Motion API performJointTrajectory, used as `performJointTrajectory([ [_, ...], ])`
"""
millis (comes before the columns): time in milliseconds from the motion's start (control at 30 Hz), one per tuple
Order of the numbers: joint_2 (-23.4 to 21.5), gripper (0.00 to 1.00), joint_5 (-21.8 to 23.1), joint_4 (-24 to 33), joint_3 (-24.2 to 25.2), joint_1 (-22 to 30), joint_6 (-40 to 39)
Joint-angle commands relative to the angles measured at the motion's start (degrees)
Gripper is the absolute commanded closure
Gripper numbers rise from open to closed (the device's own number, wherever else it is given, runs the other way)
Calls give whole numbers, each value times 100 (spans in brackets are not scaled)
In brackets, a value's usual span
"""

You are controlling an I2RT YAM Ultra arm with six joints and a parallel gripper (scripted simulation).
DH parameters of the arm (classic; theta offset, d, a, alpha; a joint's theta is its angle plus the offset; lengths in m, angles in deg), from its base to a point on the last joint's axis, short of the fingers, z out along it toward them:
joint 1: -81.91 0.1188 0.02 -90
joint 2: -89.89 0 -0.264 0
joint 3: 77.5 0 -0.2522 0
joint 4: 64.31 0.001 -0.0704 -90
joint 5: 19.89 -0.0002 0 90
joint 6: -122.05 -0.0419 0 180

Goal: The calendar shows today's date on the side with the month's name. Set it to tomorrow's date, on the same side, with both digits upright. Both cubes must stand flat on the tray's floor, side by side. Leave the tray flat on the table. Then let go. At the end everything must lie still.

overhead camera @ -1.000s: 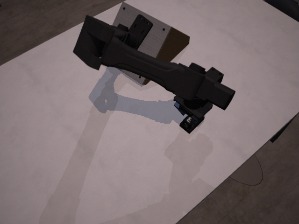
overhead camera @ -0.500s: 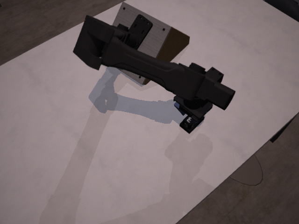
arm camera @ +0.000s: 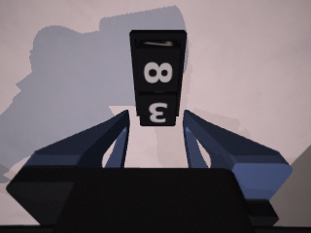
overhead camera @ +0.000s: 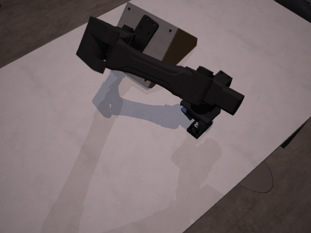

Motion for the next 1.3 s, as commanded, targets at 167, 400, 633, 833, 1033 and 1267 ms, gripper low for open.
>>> performJointTrajectory([
  [167,24,53,-1,-305,106,-73,185],
  [400,75,53,-2,-550,203,-176,327],
  [633,121,53,-1,-748,277,-259,442],
  [833,124,53,-1,-764,283,-266,451],
  [1033,124,53,-1,-764,283,-266,451],
  [1267,124,53,-1,-764,283,-266,451],
])
